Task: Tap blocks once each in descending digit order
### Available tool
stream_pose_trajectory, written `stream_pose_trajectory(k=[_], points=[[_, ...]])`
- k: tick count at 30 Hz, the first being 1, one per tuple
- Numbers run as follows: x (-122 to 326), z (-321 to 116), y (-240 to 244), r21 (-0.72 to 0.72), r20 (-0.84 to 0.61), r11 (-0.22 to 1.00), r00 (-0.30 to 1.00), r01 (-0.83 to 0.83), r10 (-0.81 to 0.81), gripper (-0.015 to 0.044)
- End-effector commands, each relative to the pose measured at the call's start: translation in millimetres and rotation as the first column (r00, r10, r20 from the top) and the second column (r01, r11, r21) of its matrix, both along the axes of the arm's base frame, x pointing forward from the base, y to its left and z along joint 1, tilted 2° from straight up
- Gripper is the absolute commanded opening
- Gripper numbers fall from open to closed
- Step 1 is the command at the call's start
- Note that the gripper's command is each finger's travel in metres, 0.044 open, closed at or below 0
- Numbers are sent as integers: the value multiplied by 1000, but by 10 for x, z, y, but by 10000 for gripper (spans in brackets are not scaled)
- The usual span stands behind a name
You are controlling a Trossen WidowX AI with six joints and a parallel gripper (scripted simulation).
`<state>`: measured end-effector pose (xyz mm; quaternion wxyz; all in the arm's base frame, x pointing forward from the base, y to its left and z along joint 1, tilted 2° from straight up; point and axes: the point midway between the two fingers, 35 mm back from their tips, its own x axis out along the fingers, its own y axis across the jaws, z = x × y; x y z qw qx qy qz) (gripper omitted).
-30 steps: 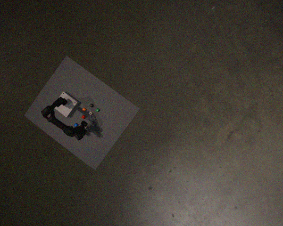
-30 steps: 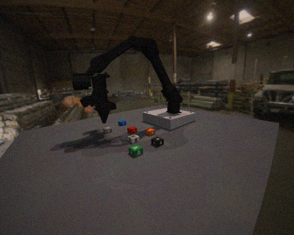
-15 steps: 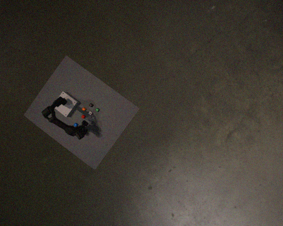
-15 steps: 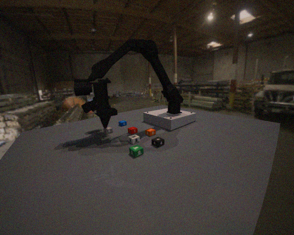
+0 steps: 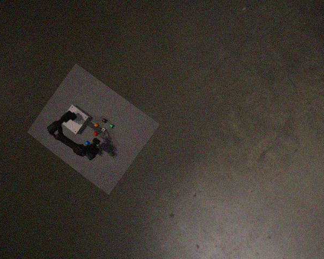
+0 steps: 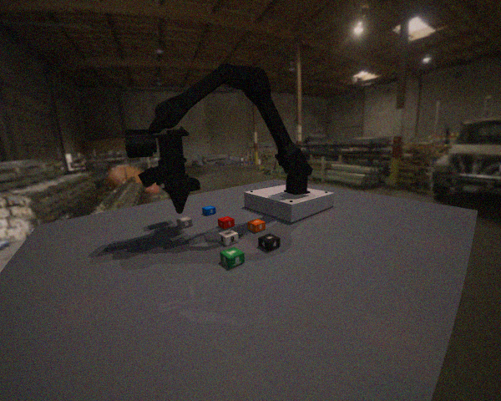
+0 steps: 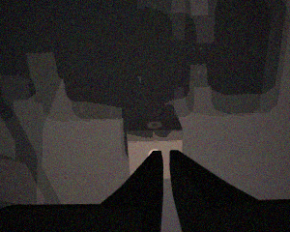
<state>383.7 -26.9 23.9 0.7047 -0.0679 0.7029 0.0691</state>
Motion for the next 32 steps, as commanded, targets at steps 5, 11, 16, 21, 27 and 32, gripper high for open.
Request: stream_pose_trajectory(k=[5, 11, 16, 21, 27, 32], points=[[-72, 191, 387, 10, 5, 1000, 1000, -21, 21, 151], [-388, 436, 1211, 36, 4, 998, 999, -48, 48, 309], [-783, 606, 1857, 32, -4, 999, 999, -34, 34, 400], [-1340, 780, 2410, 26, -10, 999, 1000, -18, 19, 400], [-1829, 904, 2716, 20, -13, 1000, 1000, -7, 7, 400], [-1840, 907, 2722, 20, -13, 1000, 1000, -7, 7, 400]])
